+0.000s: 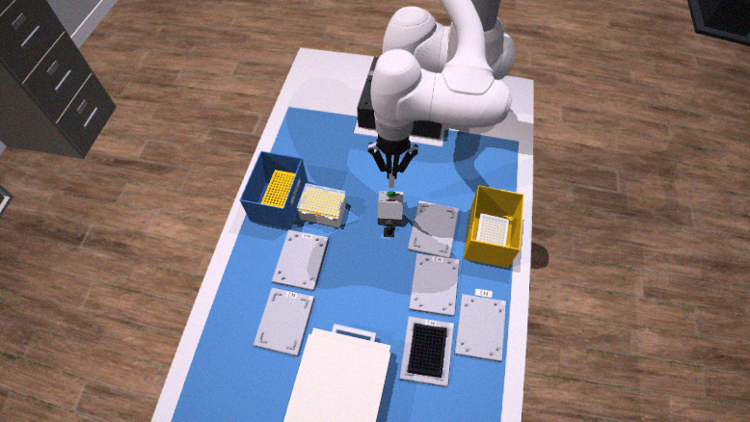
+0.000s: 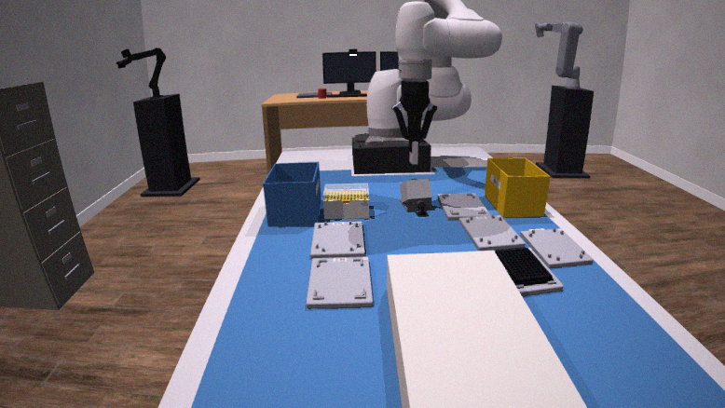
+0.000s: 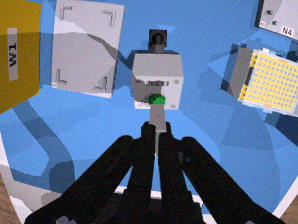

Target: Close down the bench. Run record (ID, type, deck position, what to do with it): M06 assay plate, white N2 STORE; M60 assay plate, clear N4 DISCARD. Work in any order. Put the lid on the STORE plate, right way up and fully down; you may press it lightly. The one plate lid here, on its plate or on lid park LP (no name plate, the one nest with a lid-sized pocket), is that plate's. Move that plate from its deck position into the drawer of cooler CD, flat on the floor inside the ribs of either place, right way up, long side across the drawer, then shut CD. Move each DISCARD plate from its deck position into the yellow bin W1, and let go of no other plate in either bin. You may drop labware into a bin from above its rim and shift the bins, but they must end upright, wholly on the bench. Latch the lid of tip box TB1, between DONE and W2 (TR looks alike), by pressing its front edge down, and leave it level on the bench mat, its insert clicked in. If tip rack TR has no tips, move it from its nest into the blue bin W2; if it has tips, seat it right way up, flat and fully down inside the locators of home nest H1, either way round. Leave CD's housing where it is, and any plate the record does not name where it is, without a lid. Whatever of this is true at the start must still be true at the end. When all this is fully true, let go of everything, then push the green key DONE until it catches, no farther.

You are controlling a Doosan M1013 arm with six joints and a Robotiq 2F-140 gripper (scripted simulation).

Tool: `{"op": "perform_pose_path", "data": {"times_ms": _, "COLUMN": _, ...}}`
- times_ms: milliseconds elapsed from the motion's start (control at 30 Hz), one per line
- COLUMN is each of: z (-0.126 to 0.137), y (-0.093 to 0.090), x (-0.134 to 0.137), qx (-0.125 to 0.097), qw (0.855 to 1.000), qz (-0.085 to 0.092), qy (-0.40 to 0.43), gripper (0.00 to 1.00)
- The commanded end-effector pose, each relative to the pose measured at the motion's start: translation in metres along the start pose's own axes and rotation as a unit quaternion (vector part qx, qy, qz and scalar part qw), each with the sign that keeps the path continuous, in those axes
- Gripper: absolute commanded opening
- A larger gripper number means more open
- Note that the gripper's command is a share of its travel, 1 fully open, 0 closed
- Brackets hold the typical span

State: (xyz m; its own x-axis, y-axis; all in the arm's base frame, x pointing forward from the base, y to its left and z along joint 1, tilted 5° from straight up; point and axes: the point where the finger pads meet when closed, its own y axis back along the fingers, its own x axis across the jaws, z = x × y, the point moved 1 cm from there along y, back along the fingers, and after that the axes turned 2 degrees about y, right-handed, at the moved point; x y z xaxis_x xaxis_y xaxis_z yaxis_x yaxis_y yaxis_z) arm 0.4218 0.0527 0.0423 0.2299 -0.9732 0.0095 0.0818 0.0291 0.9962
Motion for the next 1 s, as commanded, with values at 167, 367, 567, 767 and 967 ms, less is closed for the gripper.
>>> {"op": "perform_pose_path", "data": {"times_ms": 167, "z": 0.000, "y": -0.020, "x": 0.000, "qx": 0.000, "qw": 1.000, "qz": 0.000, "qy": 0.000, "gripper": 0.00}}
{"op": "perform_pose_path", "data": {"times_ms": 367, "z": 0.000, "y": -0.033, "x": 0.000, "qx": 0.000, "qw": 1.000, "qz": 0.000, "qy": 0.000, "gripper": 0.00}}
{"op": "perform_pose_path", "data": {"times_ms": 567, "z": 0.000, "y": -0.033, "x": 0.000, "qx": 0.000, "qw": 1.000, "qz": 0.000, "qy": 0.000, "gripper": 0.00}}
{"op": "perform_pose_path", "data": {"times_ms": 767, "z": 0.000, "y": -0.034, "x": 0.000, "qx": 0.000, "qw": 1.000, "qz": 0.000, "qy": 0.000, "gripper": 0.00}}
{"op": "perform_pose_path", "data": {"times_ms": 967, "z": 0.000, "y": -0.038, "x": 0.000, "qx": 0.000, "qw": 1.000, "qz": 0.000, "qy": 0.000, "gripper": 0.00}}
